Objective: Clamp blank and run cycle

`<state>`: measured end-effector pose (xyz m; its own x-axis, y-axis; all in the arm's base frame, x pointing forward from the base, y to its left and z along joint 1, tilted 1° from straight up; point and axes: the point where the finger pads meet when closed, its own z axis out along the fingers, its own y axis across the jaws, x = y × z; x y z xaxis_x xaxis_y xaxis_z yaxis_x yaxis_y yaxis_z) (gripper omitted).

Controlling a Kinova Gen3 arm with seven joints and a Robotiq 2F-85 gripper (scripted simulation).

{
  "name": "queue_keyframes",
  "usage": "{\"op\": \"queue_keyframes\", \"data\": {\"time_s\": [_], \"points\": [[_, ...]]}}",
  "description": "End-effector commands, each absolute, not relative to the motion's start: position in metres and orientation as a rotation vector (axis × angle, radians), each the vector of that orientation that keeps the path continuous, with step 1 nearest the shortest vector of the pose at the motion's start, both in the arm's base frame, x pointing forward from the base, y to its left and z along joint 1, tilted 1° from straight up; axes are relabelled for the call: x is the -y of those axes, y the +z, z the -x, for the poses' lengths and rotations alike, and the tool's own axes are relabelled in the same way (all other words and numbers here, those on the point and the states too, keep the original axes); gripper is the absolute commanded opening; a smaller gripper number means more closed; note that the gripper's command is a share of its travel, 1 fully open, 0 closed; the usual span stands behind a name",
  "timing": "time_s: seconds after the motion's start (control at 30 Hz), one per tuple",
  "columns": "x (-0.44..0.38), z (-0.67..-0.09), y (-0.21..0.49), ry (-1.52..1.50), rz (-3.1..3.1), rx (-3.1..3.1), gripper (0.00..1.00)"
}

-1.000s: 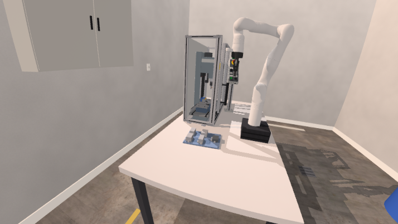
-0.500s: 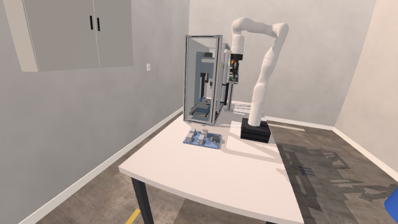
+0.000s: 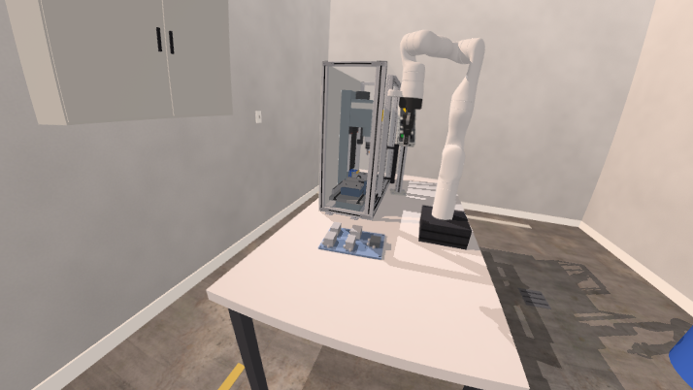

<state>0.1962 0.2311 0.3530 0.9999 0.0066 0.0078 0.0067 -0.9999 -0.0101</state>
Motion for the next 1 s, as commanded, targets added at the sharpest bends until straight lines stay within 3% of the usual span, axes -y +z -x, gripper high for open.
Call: {"op": "queue_keyframes", "data": {"time_s": [0.0,0.23,0.97], "points": [[-0.231,-0.196,0.353,-0.013,3.133,0.010,0.10],[-0.289,-0.196,0.337,-0.013,3.133,0.010,0.10],[-0.299,-0.196,0.334,-0.013,3.133,0.010,0.10]]}}
